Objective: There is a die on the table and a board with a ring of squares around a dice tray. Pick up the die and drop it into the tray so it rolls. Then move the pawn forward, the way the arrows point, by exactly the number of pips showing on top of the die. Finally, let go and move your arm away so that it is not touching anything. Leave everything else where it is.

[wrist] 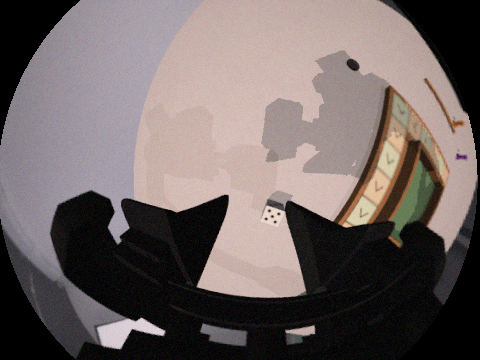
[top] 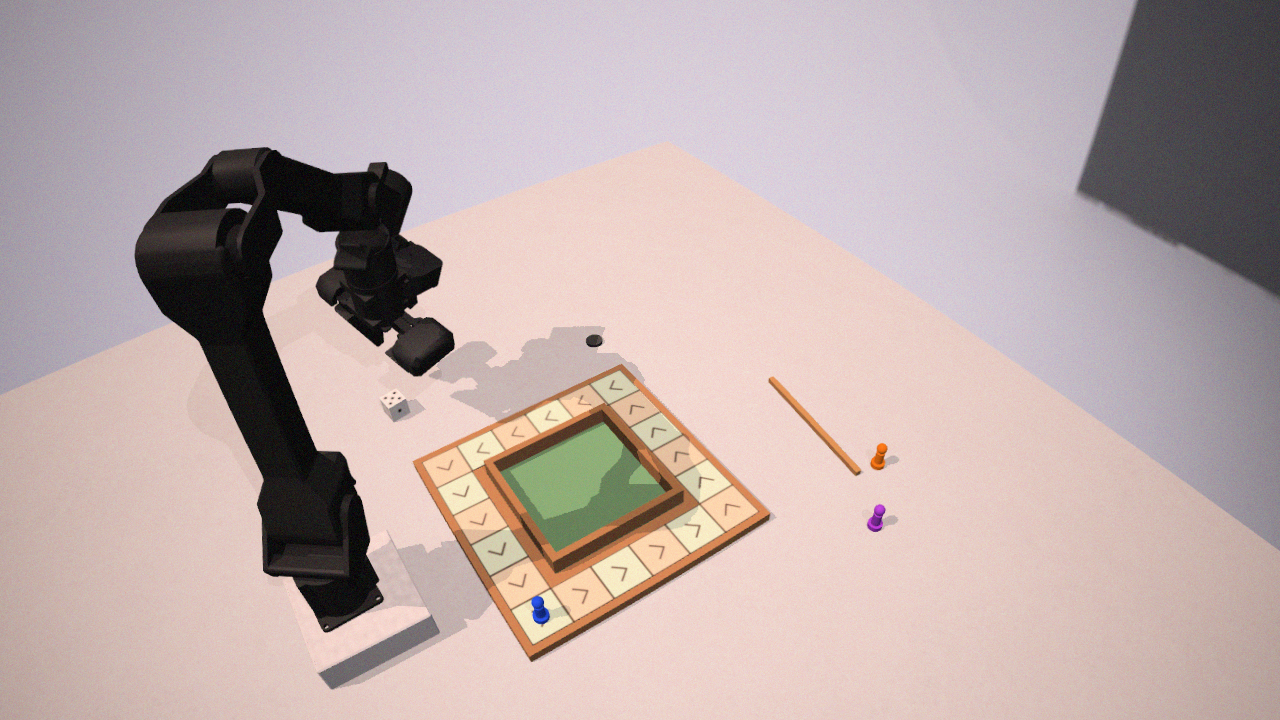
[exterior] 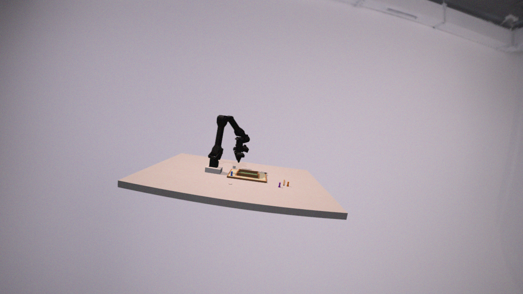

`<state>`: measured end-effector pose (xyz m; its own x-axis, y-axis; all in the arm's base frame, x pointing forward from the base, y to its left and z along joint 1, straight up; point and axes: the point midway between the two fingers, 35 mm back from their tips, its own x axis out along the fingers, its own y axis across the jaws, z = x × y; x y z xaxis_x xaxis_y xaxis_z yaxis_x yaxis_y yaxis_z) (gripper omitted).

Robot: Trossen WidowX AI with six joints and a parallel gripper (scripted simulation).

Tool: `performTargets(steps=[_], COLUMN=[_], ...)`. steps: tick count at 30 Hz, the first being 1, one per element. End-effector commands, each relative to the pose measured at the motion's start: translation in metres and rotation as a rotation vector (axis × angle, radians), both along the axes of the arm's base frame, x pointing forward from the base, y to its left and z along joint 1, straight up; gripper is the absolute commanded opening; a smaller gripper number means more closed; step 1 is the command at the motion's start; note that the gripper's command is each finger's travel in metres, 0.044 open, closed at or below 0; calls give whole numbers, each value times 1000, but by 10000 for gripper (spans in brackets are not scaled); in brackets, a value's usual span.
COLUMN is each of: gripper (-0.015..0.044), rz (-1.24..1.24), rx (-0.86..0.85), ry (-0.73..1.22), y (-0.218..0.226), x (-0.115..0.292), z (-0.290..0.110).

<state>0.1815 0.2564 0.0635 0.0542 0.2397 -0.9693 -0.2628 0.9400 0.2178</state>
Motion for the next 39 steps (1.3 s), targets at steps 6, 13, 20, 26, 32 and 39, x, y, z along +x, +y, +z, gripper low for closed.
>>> performTargets(steps=[6, 13, 20, 26, 32, 39], gripper=[275, 275, 275, 275, 275, 275], rz=[-158, -158, -158, -158, -158, -158], rx=[-219, -219, -219, -219, -219, -220], ry=[54, 54, 54, 54, 54, 54], y=[-19, -18, -18, -18, -18, -18], x=[-24, -24, -24, -23, -23, -23], z=[-5, -15, -21, -31, -40, -51])
